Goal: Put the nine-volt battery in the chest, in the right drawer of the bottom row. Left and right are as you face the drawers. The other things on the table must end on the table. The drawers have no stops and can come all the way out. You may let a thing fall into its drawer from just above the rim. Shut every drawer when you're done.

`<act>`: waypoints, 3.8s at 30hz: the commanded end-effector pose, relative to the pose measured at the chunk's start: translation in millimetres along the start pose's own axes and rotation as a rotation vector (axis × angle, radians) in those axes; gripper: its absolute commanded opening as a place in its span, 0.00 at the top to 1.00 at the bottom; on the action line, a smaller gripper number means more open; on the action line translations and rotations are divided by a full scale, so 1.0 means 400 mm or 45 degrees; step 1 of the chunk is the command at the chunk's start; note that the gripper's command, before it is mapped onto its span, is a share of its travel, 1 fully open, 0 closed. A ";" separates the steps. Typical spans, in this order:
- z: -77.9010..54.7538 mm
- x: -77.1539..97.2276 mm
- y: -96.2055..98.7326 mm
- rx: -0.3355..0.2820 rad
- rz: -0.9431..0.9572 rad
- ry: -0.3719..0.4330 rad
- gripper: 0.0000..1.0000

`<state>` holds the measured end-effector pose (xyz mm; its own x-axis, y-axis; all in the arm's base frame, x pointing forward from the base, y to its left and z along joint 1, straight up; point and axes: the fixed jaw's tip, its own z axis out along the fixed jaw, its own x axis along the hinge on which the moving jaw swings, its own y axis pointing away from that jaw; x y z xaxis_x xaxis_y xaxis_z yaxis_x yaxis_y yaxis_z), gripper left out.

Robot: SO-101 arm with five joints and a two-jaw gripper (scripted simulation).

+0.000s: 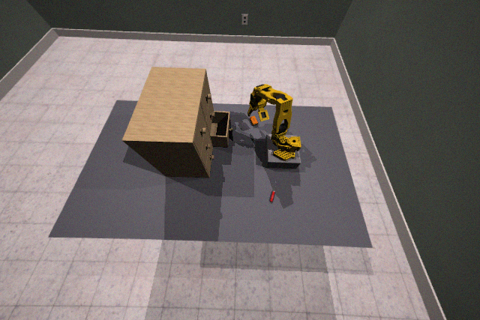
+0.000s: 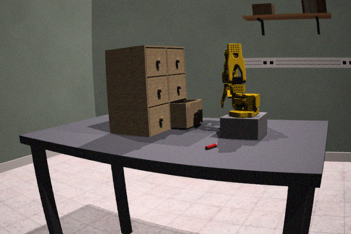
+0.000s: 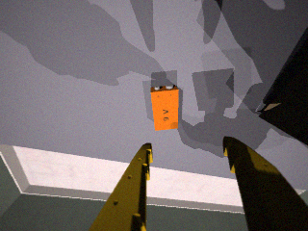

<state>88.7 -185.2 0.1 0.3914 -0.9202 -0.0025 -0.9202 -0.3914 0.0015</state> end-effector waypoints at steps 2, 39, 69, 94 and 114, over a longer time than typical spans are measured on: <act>0.003 0.004 0.004 0.002 -0.002 0.000 0.70; 0.043 0.002 0.005 0.002 -0.002 0.000 0.70; 0.055 -0.009 0.011 0.002 -0.002 0.000 0.70; 0.128 0.003 0.006 0.002 -0.002 0.000 0.70; 0.153 0.004 0.005 0.002 -0.002 0.000 0.70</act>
<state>86.7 -186.2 -59.5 0.3920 -0.9200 -0.0051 -0.9200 -0.3920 0.0017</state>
